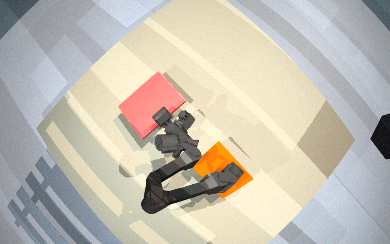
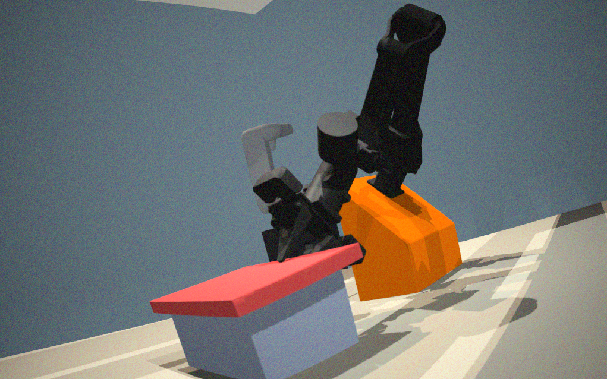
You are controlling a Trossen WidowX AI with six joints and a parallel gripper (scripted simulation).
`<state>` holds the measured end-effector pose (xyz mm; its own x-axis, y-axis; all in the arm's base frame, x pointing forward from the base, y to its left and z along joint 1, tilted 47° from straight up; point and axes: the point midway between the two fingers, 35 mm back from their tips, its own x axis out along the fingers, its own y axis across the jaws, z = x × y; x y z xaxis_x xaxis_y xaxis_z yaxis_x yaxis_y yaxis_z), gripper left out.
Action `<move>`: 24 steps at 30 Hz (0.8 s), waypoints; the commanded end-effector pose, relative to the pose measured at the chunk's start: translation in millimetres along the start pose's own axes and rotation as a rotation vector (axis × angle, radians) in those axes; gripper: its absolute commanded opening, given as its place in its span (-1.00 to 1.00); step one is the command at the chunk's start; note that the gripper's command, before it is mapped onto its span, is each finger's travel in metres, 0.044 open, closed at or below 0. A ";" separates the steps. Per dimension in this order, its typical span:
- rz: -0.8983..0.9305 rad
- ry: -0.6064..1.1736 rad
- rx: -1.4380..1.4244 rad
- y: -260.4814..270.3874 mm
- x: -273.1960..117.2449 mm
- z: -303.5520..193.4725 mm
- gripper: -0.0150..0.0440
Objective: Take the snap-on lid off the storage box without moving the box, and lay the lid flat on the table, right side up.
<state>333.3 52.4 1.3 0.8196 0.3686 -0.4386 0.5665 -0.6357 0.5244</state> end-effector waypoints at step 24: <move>0.000 0.000 0.000 1.2 1.8 0.1 -0.49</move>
<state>335.0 52.2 1.5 0.8204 0.3682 -0.4374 0.5654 -0.6359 0.5252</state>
